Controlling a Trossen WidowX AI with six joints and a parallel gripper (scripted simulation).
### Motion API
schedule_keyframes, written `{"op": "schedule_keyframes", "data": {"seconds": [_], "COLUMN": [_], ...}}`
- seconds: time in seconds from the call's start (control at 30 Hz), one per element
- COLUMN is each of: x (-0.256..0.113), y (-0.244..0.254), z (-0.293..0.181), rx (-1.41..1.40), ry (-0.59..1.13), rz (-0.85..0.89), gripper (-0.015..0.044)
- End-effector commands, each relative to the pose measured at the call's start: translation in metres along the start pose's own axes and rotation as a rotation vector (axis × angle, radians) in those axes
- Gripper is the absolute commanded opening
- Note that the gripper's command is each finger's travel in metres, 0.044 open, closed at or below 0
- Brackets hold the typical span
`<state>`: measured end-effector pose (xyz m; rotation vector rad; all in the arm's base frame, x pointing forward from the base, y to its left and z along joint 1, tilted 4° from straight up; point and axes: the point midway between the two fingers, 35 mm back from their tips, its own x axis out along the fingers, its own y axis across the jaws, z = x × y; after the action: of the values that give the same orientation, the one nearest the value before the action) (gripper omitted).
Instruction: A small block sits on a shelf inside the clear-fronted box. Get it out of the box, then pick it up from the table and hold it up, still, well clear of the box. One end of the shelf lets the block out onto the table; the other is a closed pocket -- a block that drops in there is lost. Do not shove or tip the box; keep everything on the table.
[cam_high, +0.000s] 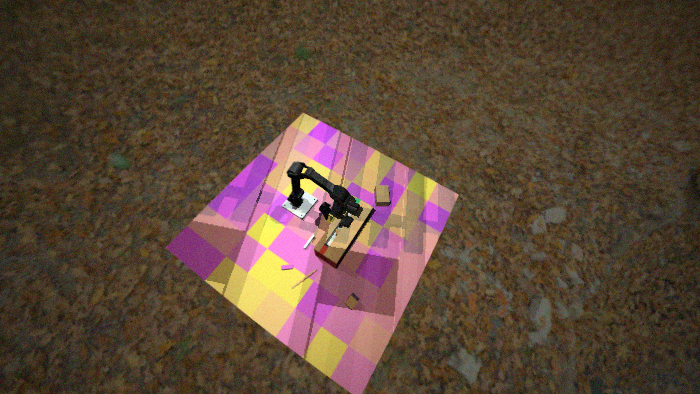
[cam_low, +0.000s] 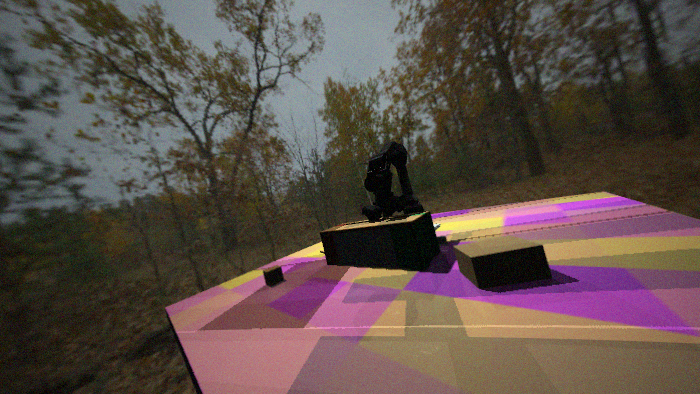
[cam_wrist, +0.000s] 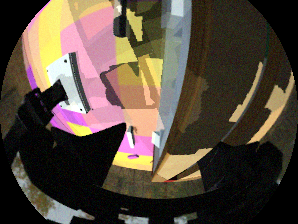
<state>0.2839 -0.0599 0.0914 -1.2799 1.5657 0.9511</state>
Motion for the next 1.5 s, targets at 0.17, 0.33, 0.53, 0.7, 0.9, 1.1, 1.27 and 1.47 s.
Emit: {"op": "schedule_keyframes", "data": {"seconds": [0.17, 0.33, 0.53, 0.7, 0.9, 1.1, 1.27, 1.47], "x": [0.002, 0.004, 0.006, 0.008, 0.011, 0.015, 0.019, 0.022], "y": [0.0, 0.0, 0.0, 0.0, 0.0, 0.0, 0.0, 0.0], "z": [-0.008, -0.013, -0.018, -0.023, -0.034, -0.046, -0.056, -0.066], "rx": [0.003, 0.003, 0.003, 0.003, 0.003, 0.003, 0.003, 0.003], "ry": [0.001, 0.001, 0.002, 0.002, 0.003, 0.004, 0.005, 0.007], "rz": [-0.001, -0.001, -0.001, -0.001, -0.001, -0.001, -0.001, -0.001], "gripper": [0.04, 0.04, 0.04, 0.04, 0.04, 0.04, 0.04, 0.04]}}
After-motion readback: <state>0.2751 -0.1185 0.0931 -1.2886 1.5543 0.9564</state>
